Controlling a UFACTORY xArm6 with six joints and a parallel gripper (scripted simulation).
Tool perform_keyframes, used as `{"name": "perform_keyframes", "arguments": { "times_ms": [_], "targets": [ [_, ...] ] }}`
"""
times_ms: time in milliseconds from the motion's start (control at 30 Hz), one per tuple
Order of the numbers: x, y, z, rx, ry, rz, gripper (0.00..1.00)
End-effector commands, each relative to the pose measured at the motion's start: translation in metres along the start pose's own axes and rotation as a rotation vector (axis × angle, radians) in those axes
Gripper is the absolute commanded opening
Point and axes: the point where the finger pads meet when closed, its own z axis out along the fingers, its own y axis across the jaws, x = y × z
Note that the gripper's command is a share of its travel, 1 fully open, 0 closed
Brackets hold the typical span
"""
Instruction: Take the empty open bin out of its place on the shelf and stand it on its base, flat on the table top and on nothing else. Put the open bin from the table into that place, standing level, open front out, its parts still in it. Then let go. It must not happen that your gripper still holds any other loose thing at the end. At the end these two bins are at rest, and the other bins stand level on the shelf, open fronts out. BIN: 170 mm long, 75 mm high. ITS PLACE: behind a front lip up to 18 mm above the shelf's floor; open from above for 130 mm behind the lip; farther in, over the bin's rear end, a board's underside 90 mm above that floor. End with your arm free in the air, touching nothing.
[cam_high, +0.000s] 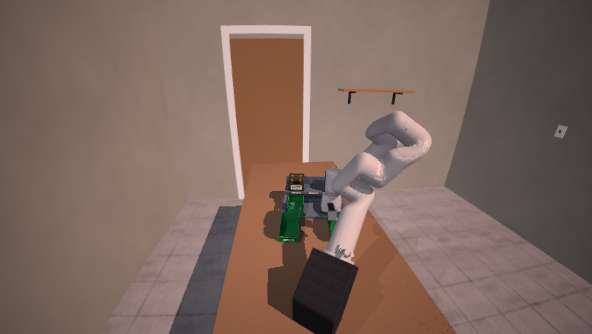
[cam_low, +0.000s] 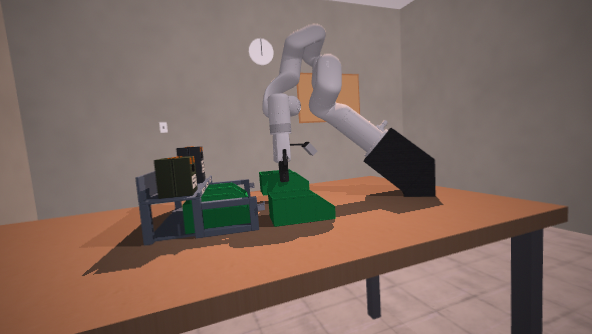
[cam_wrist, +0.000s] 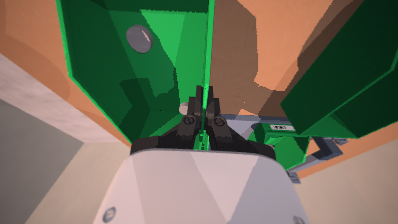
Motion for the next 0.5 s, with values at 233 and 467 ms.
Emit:
{"name": "perform_keyframes", "arguments": {
  "times_ms": [233, 467],
  "targets": [
    [-0.001, 0.005, -0.001, 0.000, -0.002, 0.001, 0.00],
    [0.001, 0.024, 0.000, 0.000, -0.002, 0.001, 0.00]
  ]
}}
